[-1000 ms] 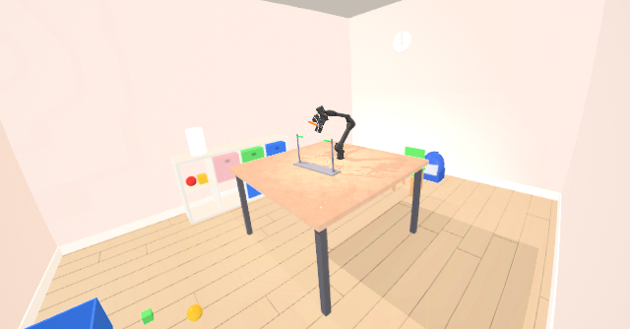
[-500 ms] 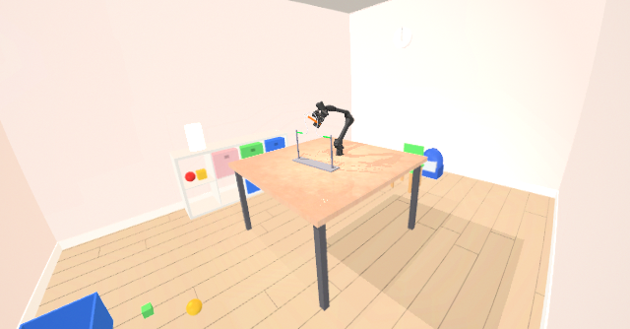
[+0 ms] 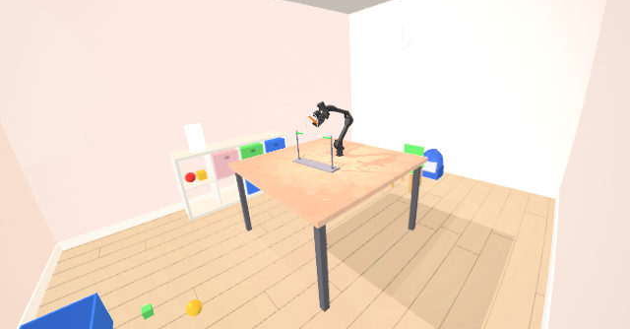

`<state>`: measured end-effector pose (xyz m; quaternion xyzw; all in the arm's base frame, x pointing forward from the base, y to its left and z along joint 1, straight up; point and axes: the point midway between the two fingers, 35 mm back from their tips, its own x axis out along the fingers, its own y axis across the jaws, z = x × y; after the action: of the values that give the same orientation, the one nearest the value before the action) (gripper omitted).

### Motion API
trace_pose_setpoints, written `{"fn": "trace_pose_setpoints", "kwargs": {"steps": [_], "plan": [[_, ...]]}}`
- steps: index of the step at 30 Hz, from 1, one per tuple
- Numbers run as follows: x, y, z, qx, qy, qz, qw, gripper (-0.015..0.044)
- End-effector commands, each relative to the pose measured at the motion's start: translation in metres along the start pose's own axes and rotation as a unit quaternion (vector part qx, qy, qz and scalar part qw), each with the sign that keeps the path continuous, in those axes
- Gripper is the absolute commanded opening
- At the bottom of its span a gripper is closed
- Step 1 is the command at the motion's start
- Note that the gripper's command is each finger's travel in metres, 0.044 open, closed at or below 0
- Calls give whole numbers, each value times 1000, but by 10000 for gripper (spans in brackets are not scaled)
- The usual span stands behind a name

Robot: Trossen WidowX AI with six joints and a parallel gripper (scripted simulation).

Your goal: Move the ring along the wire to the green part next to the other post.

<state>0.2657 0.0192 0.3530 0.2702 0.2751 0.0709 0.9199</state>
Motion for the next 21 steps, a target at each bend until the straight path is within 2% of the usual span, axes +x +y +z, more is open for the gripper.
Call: {"fn": "trace_pose_setpoints", "kwargs": {"steps": [1,21], "plan": [[-1,-1,2,-27,-6,-15,999,-150],[-1,-9,3,-142,-21,-84,986,-150]]}}
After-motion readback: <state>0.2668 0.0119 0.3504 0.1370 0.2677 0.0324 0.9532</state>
